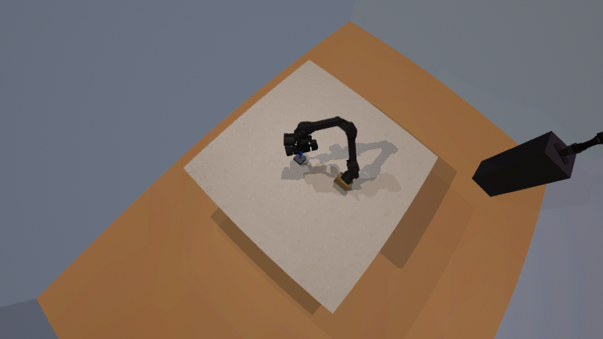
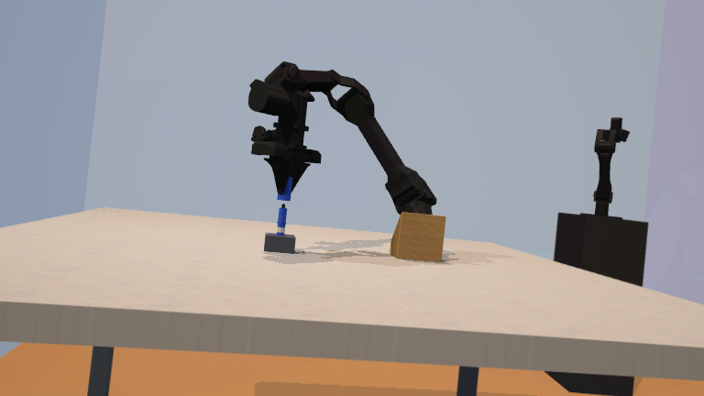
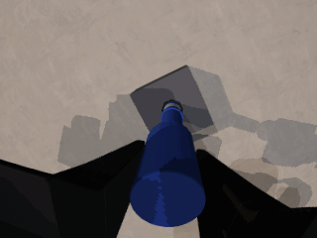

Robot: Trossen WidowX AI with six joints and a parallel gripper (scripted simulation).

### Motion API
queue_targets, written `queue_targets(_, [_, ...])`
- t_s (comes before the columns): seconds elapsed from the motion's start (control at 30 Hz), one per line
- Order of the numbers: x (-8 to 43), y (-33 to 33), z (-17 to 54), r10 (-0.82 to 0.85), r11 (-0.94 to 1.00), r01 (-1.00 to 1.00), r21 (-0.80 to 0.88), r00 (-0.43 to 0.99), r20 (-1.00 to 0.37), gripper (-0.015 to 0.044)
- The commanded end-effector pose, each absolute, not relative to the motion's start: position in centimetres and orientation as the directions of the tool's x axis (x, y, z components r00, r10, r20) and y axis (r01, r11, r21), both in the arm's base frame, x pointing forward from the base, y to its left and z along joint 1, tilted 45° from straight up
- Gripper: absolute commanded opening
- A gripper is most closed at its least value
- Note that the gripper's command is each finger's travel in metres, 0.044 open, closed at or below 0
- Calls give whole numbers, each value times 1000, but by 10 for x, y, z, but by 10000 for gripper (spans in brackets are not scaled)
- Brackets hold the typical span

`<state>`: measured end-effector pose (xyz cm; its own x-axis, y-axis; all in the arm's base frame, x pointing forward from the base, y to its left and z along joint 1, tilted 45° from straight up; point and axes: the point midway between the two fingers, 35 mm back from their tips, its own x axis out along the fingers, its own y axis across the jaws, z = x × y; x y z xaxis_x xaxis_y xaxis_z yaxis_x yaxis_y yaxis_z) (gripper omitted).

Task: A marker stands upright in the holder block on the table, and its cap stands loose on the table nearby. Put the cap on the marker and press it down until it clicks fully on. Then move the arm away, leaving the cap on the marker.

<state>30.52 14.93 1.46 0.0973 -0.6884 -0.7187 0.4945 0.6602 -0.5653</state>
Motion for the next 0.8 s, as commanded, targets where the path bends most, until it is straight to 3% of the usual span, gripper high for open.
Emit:
queue_targets(0.0, [306,144,10,-691,660,491,-569,98,-716,0])
queue_targets(0.77, [309,118,-17,-692,659,491,-570,99,-715,0])
